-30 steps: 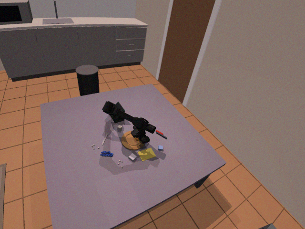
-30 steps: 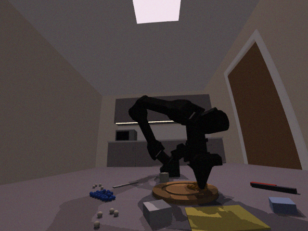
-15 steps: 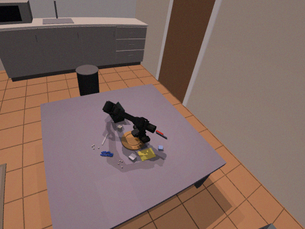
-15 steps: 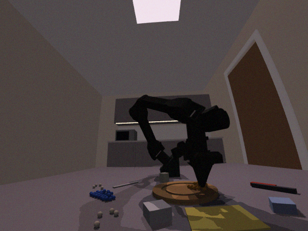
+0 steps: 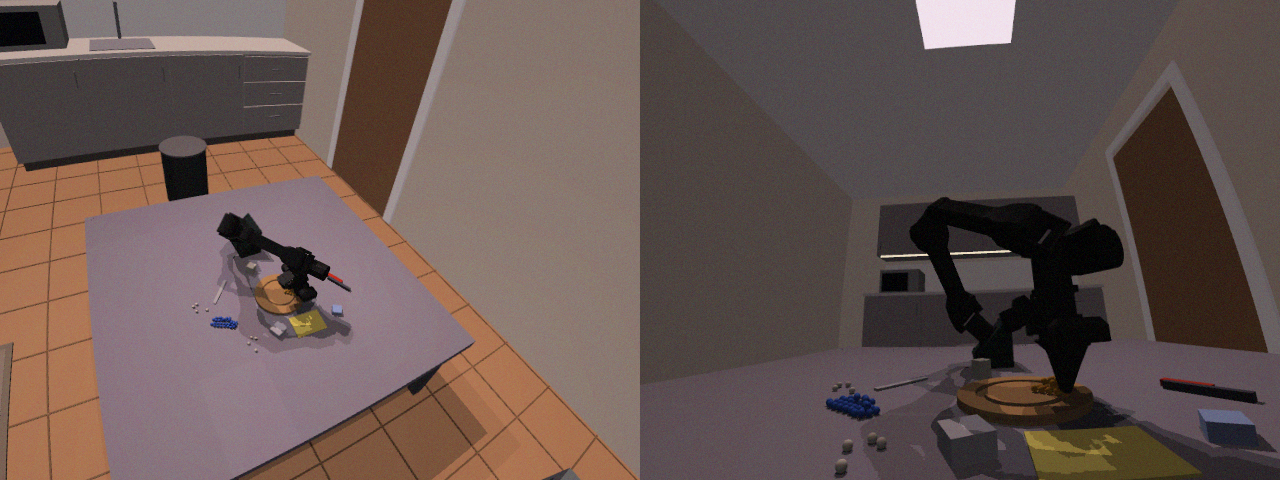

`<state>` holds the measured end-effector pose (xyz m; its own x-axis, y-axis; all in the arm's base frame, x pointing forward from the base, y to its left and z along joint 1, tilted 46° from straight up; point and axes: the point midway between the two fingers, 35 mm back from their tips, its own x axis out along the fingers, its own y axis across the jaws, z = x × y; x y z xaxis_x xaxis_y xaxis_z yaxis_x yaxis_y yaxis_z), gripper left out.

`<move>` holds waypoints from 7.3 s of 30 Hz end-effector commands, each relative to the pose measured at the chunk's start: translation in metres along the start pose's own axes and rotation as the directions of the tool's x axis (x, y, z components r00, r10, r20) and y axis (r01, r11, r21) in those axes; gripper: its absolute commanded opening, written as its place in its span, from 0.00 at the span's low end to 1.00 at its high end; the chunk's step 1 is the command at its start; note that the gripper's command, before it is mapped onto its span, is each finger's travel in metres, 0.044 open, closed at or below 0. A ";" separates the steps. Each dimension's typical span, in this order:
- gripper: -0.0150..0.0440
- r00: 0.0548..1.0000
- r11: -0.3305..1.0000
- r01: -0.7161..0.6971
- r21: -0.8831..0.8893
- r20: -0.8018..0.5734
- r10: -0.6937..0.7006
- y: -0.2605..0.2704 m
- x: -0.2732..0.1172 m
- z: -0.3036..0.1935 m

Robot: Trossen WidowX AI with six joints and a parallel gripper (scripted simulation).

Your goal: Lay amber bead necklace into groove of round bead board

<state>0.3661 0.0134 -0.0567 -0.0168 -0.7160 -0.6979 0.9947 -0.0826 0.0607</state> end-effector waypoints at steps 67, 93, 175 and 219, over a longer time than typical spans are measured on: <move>1.00 1.000 1.000 0.003 -0.009 0.002 -0.003 -0.001 0.000 0.000; 0.76 1.000 -0.202 0.002 -0.979 0.003 -0.004 -0.006 -0.024 0.005; 0.25 1.000 -0.958 -0.004 -0.285 0.001 -0.004 -0.008 0.002 0.008; 0.25 1.000 -0.961 -0.003 -0.276 0.005 -0.004 -0.009 -0.004 0.008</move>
<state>0.3564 0.0084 -0.0511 -0.0241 -0.7187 -0.6949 -0.9283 0.2740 -0.2512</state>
